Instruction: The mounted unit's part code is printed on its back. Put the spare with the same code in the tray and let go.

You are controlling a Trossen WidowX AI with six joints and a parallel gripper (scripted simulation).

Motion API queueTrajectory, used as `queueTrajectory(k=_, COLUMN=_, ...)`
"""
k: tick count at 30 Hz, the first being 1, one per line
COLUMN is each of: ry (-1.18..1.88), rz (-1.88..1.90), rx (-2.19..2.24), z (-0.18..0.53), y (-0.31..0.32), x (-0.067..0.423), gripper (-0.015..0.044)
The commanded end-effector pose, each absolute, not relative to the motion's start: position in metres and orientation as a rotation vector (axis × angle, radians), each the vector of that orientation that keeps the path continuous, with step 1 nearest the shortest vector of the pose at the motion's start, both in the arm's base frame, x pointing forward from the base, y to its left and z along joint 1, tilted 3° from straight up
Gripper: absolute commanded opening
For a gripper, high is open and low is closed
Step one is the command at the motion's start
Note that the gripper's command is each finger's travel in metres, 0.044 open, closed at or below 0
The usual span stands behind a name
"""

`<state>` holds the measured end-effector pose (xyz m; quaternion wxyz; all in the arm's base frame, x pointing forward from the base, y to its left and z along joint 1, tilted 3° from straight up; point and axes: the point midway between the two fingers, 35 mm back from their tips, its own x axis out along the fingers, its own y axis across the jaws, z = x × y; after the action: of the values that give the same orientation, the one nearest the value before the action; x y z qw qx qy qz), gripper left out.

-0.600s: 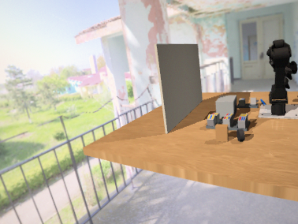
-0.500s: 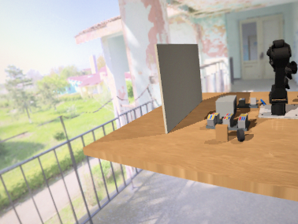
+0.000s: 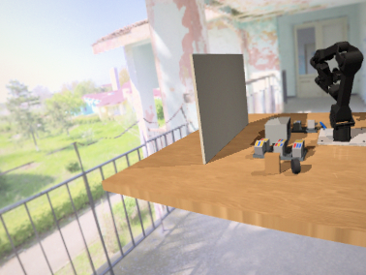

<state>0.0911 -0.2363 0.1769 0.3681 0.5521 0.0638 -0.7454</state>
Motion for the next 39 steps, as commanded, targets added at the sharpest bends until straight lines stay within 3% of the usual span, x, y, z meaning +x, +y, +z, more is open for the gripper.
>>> queueTrajectory(k=1, ry=0.444, rz=-1.686, rx=1.314, z=0.187, y=-0.224, x=0.144, gripper=0.044)
queueTrajectory(k=9, ry=0.86, rz=-1.255, rx=1.025, z=0.206, y=-0.184, x=0.226, gripper=0.044)
queueTrajectory(k=19, ry=1.314, rz=-0.42, rx=0.375, z=0.23, y=-0.06, x=0.326, gripper=0.044)
queueTrajectory(k=27, ry=1.416, rz=0.142, rx=-0.062, z=0.237, y=0.045, x=0.352, gripper=0.044)
queueTrajectory(k=39, ry=1.417, rz=0.195, rx=-0.103, z=0.238, y=0.054, x=0.353, gripper=0.044)
